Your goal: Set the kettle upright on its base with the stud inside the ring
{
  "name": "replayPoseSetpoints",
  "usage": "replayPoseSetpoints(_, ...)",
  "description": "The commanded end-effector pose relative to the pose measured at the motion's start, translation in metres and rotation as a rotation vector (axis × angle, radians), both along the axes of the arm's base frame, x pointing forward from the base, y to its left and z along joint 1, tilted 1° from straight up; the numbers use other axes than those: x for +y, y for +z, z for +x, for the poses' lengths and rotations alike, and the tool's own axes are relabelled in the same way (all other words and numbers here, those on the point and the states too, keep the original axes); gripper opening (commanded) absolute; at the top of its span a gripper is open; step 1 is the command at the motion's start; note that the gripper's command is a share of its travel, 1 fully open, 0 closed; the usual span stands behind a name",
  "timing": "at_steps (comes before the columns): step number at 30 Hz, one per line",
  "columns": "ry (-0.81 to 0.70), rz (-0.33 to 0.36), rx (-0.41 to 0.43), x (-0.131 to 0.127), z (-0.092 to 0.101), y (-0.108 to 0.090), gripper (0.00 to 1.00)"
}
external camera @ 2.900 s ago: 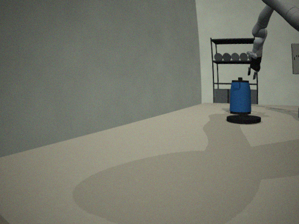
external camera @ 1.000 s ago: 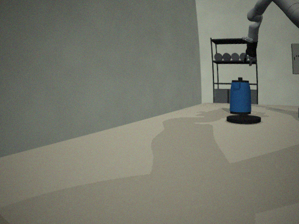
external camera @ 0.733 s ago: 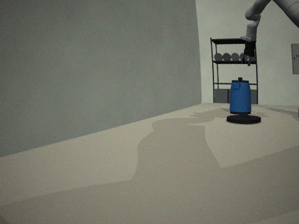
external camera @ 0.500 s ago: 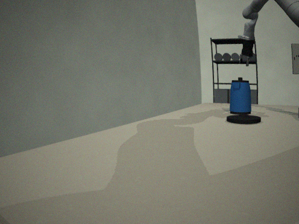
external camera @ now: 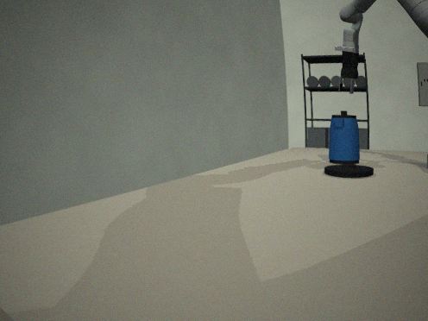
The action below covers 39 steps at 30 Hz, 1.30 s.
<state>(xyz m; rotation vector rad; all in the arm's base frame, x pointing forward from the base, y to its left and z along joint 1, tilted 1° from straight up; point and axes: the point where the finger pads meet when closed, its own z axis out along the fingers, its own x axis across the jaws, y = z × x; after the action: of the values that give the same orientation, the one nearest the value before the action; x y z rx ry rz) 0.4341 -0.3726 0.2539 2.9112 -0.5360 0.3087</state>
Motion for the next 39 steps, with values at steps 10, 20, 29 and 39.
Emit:
replayPoseSetpoints(10,0.097,0.083,0.076,0.076,-0.004,0.002,1.00)
replayPoseSetpoints(20,0.163,0.139,0.139,0.124,-0.016,0.004,1.00)
replayPoseSetpoints(29,0.192,0.161,0.168,0.144,-0.023,0.006,1.00)
replayPoseSetpoints(39,0.209,0.169,0.180,0.154,-0.025,0.007,1.00)
